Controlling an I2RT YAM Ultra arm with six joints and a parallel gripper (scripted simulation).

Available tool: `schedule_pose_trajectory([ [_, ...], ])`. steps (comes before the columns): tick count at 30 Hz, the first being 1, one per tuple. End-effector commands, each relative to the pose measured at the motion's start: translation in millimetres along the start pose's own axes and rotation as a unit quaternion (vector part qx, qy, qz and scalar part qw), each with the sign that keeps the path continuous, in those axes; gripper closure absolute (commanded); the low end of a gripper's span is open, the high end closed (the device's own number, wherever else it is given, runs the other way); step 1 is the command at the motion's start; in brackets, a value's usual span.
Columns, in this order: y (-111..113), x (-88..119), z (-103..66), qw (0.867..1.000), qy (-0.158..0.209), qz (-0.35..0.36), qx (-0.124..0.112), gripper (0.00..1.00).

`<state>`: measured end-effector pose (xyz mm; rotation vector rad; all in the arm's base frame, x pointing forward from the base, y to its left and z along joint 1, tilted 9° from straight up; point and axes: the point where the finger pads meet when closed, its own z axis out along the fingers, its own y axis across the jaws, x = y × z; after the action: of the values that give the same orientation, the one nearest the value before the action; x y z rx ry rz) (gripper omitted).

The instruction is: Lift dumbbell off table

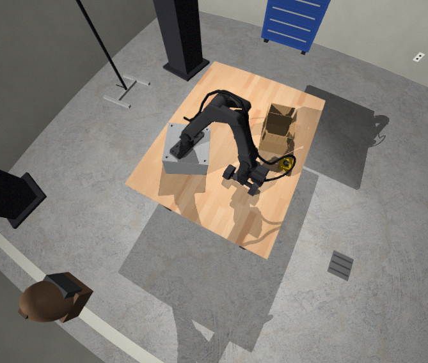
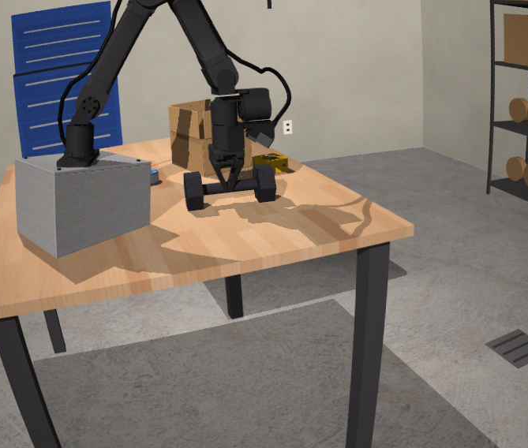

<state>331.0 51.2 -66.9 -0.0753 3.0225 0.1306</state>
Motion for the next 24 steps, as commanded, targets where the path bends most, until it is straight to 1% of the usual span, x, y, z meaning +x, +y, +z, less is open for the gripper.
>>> schedule_pose_trajectory([
  [1, 2.8, -1.9, 1.2, 1.0, -0.007, -0.002, 0.0, 1.0],
  [16, 2.9, -2.2, 0.9, 1.0, -0.008, -0.002, 0.0, 1.0],
  [19, 3.1, -4.1, -1.5, 1.0, -0.012, -0.002, 0.0, 1.0],
  [22, 3.7, -8.6, -7.6, 1.0, -0.021, -0.003, -0.001, 1.0],
  [24, 3.7, -8.6, -7.6, 1.0, -0.021, -0.003, -0.001, 1.0],
])
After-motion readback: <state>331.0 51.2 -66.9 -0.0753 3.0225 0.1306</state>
